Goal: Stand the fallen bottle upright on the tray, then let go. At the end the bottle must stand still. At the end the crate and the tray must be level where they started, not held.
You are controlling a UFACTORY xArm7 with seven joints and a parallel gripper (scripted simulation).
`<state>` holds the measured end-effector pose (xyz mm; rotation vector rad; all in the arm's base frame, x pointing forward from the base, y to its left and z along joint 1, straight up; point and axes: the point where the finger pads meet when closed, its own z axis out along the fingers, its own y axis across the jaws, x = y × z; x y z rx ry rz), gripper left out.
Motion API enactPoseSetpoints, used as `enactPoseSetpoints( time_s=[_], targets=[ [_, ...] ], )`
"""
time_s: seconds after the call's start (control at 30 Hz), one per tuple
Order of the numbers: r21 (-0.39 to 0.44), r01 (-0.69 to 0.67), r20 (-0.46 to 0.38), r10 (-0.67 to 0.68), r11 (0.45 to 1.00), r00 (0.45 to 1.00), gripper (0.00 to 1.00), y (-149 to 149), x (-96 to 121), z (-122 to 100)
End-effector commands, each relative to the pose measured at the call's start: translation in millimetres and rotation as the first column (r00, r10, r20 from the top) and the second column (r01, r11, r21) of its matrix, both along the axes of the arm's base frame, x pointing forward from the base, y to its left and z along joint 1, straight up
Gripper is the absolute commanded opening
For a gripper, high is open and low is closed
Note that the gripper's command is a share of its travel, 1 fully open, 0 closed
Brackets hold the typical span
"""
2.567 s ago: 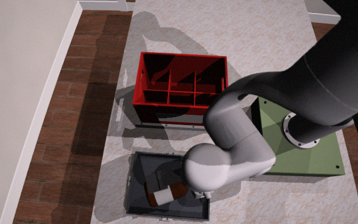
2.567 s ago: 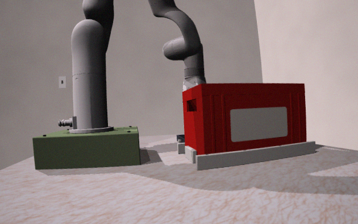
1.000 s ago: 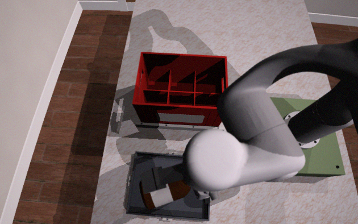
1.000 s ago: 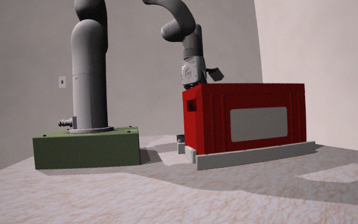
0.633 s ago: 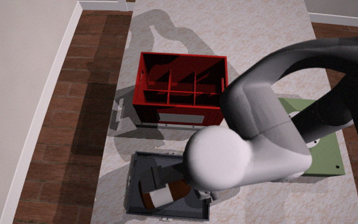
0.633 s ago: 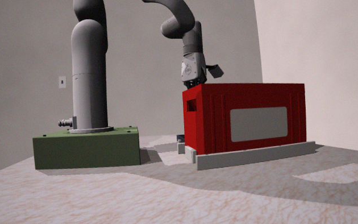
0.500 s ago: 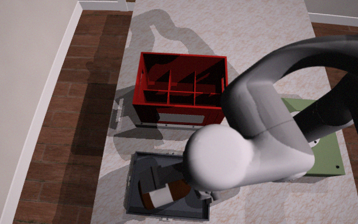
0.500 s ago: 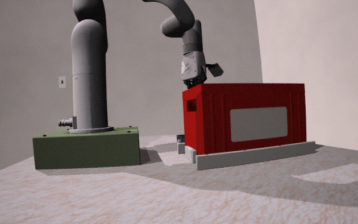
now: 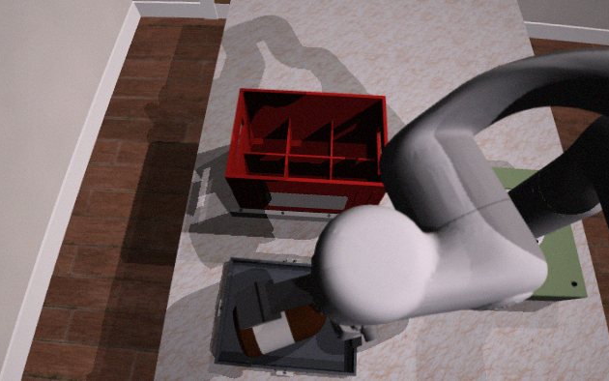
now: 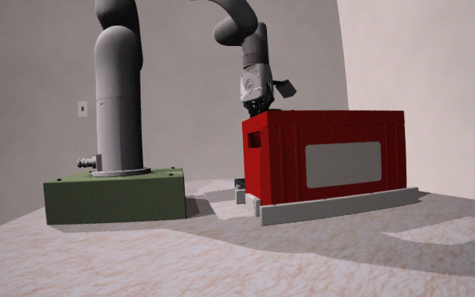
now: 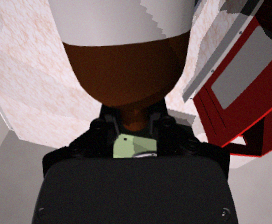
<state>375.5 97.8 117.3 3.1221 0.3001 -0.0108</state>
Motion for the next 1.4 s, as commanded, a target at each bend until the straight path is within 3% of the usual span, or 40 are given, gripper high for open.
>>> enactPoseSetpoints(
  time_s=[0.0, 1.37],
  targets=[
    [0.001, 0.0, 0.004, 0.0, 1.0, 1.0, 0.0, 0.3, 1.5, 4.0],
    [0.001, 0.0, 0.004, 0.0, 1.0, 1.0, 0.0, 0.3, 1.5, 9.4]
  ],
)
